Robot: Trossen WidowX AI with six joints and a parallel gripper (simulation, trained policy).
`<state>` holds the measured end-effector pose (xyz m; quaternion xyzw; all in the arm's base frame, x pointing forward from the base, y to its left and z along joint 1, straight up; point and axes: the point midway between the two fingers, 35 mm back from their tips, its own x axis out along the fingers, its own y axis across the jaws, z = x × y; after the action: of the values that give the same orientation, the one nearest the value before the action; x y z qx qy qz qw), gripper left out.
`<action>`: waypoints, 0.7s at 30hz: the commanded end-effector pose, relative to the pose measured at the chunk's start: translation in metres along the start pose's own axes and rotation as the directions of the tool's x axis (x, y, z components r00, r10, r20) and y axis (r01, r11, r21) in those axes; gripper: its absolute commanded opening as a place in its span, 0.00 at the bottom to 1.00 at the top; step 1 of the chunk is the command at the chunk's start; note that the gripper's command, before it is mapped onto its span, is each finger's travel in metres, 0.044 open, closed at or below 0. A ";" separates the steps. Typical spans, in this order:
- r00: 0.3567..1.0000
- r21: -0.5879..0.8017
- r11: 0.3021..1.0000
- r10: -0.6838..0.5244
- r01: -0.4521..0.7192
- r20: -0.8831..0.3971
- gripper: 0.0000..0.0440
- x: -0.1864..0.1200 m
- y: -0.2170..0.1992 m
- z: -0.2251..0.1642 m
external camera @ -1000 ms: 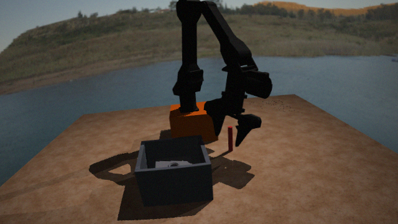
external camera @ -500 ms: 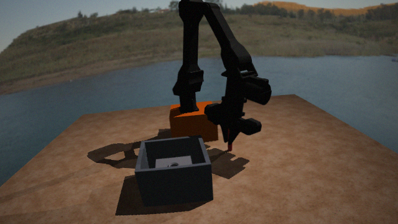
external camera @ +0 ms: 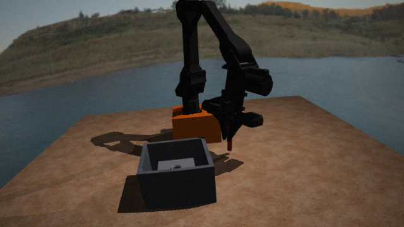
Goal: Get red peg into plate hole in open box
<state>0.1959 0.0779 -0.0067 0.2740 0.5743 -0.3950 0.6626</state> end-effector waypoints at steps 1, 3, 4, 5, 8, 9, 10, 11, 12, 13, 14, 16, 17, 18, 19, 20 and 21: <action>0.999 -0.020 1.000 0.013 -0.012 0.030 0.00 -0.008 0.001 0.008; 0.999 -0.031 0.999 0.018 -0.017 0.045 0.00 -0.013 0.002 0.013; 0.998 -0.037 0.999 0.021 -0.019 0.053 0.00 -0.015 0.002 0.015; 0.998 -0.043 0.999 0.023 -0.020 0.060 0.00 -0.017 0.002 0.018; 0.996 -0.060 0.998 0.028 -0.023 0.083 0.00 -0.025 0.003 0.026; 0.995 -0.066 0.998 0.030 -0.024 0.090 0.00 -0.028 0.004 0.029; 0.995 -0.072 0.997 0.031 -0.024 0.097 0.00 -0.030 0.005 0.032; 0.994 -0.078 0.997 0.033 -0.025 0.104 0.00 -0.033 0.005 0.035; 0.993 -0.083 0.996 0.034 -0.025 0.110 0.00 -0.036 0.006 0.038; 0.993 -0.088 0.996 0.035 -0.025 0.116 0.00 -0.038 0.006 0.041; 0.992 -0.092 0.995 0.036 -0.025 0.122 0.00 -0.041 0.007 0.044; 0.990 -0.099 0.995 0.038 -0.025 0.133 0.00 -0.046 0.009 0.050; 0.990 -0.102 0.995 0.039 -0.025 0.137 0.00 -0.048 0.009 0.053; 0.989 -0.104 0.994 0.040 -0.025 0.142 0.00 -0.051 0.010 0.057; 0.989 -0.105 0.994 0.041 -0.026 0.145 0.00 -0.053 0.011 0.060; 0.988 -0.106 0.994 0.042 -0.026 0.149 0.00 -0.055 0.012 0.063; 0.987 -0.106 0.994 0.043 -0.027 0.152 0.00 -0.057 0.013 0.067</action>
<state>0.2349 0.0467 0.0528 0.2217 0.5405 -0.3741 0.7202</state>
